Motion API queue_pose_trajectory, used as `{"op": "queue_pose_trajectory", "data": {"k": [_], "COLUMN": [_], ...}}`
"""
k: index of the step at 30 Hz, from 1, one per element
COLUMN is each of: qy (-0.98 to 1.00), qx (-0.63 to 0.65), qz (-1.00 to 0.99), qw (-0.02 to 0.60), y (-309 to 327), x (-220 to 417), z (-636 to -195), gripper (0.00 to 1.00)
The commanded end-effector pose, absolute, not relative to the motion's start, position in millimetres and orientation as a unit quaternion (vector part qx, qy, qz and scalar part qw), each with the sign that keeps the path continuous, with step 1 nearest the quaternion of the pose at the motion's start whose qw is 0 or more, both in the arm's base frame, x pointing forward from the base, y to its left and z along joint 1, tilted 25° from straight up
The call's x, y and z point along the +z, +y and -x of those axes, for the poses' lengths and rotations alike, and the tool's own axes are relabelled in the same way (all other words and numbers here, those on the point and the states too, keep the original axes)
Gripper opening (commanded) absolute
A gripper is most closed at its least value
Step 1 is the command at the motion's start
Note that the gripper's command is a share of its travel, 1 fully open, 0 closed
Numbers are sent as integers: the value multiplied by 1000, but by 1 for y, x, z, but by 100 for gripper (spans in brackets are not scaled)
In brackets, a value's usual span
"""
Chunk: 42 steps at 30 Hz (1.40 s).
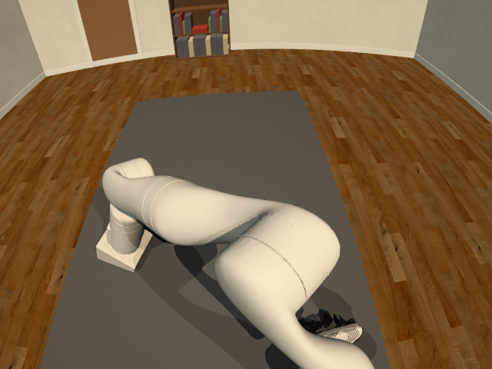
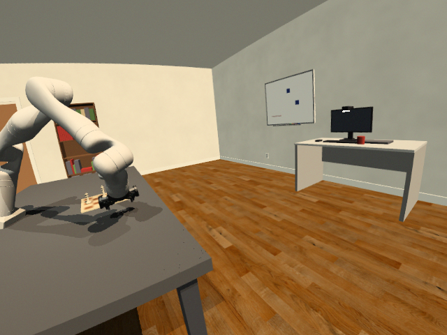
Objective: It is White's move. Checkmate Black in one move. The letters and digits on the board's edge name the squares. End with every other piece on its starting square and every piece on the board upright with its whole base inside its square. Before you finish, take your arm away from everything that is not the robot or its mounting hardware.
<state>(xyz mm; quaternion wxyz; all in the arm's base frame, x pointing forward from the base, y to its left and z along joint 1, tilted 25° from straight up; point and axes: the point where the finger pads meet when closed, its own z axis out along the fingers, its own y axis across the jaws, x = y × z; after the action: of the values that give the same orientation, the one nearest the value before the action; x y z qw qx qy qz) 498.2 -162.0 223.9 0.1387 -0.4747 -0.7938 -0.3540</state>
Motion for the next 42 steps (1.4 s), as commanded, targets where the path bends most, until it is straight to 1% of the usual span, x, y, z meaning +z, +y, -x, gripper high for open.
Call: {"op": "queue_pose_trajectory", "data": {"k": [1,15,29,35,42], "qy": [-794,-794,-796,-803,-830], "qx": [-354,-354,-352,-343,-306], "qz": [474,474,473,471,456], "qw": [137,137,138,129,94], "y": [-162,-158,-152,-138,-85], "x": [227,298,305,310,321], "z": [-497,-466,-463,-461,-448], "gripper": [100,100,100,100,100]}}
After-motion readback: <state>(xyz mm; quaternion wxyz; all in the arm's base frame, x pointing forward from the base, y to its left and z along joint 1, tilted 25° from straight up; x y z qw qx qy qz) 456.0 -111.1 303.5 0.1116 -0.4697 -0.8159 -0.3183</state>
